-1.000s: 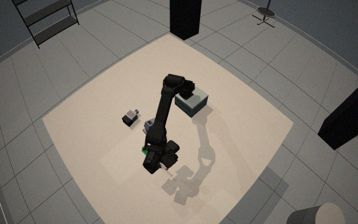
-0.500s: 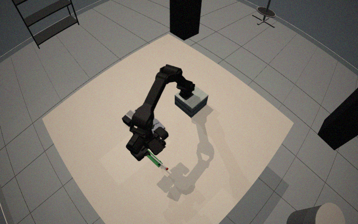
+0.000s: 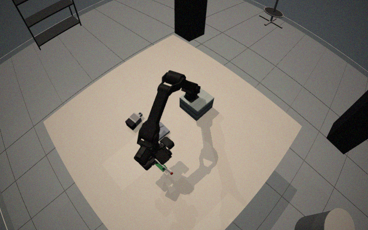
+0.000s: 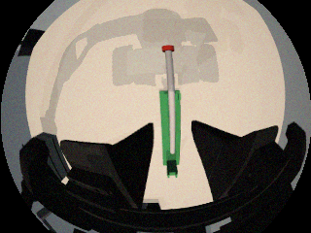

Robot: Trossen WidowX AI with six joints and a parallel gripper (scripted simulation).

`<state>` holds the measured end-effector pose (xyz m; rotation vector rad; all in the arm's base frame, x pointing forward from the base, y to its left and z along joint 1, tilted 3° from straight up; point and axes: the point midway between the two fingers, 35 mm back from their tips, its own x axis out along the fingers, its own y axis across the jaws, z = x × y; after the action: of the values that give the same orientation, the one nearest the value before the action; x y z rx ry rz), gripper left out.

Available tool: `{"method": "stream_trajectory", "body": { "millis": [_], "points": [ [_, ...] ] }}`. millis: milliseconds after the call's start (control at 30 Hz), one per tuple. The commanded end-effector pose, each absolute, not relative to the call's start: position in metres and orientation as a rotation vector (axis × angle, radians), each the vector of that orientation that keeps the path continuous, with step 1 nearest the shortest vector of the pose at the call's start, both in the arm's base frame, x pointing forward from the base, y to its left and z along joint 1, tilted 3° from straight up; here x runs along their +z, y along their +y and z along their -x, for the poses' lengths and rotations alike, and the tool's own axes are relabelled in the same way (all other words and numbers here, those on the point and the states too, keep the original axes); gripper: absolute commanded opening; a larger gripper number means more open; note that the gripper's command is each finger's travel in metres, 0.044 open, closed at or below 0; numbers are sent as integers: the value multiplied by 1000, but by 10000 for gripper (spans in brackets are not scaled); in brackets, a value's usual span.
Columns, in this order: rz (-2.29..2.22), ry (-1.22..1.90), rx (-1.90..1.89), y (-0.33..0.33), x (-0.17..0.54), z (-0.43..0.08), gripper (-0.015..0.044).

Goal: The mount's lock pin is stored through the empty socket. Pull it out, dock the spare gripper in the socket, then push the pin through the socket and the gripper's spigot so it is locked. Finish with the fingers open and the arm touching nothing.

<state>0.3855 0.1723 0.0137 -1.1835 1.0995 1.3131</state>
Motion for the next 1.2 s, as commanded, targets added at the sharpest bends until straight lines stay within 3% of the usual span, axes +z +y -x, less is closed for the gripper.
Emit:
{"method": "stream_trajectory", "body": {
  "millis": [0,1167],
  "points": [
    [1188,1085,1313,173,9,-387,180],
    [1188,1086,1313,171,-48,-387,180]
  ]
}}
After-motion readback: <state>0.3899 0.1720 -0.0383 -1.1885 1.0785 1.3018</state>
